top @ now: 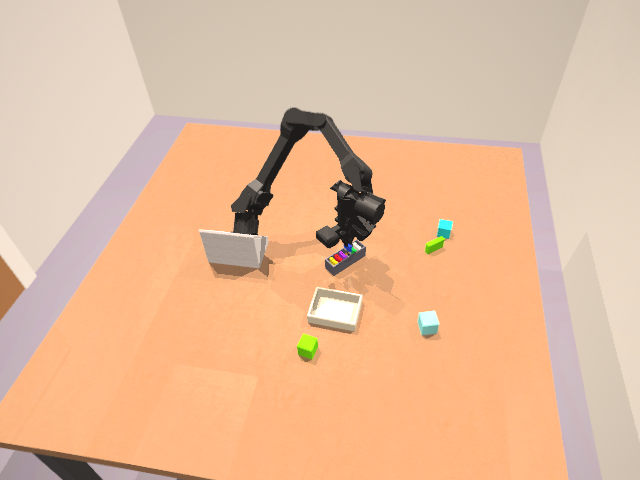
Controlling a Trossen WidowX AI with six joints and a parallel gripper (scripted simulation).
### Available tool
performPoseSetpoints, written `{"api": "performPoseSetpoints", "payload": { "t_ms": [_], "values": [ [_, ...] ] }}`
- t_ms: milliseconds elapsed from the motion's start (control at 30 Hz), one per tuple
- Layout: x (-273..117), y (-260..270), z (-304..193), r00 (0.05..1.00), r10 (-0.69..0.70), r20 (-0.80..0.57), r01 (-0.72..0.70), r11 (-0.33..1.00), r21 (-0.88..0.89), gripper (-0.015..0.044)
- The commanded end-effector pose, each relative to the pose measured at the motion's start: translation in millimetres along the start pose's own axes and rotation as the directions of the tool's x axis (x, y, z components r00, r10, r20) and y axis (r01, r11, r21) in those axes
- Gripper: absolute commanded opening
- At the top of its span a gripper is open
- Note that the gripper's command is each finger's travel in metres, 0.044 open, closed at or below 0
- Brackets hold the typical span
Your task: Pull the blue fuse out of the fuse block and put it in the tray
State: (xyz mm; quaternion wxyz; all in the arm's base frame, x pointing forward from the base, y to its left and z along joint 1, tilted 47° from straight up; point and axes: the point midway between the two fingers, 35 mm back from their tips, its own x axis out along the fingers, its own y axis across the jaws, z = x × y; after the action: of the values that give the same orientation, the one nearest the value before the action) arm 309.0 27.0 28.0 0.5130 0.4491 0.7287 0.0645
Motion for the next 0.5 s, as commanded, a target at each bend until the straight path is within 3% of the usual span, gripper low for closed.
{"api": "performPoseSetpoints", "payload": {
  "t_ms": [0,467],
  "values": [
    [-3,1,1,1.0,-0.002,0.003,0.002,1.0,-0.006,0.0],
    [-15,1,1,1.0,-0.003,0.003,0.003,1.0,-0.005,0.0]
  ]
}}
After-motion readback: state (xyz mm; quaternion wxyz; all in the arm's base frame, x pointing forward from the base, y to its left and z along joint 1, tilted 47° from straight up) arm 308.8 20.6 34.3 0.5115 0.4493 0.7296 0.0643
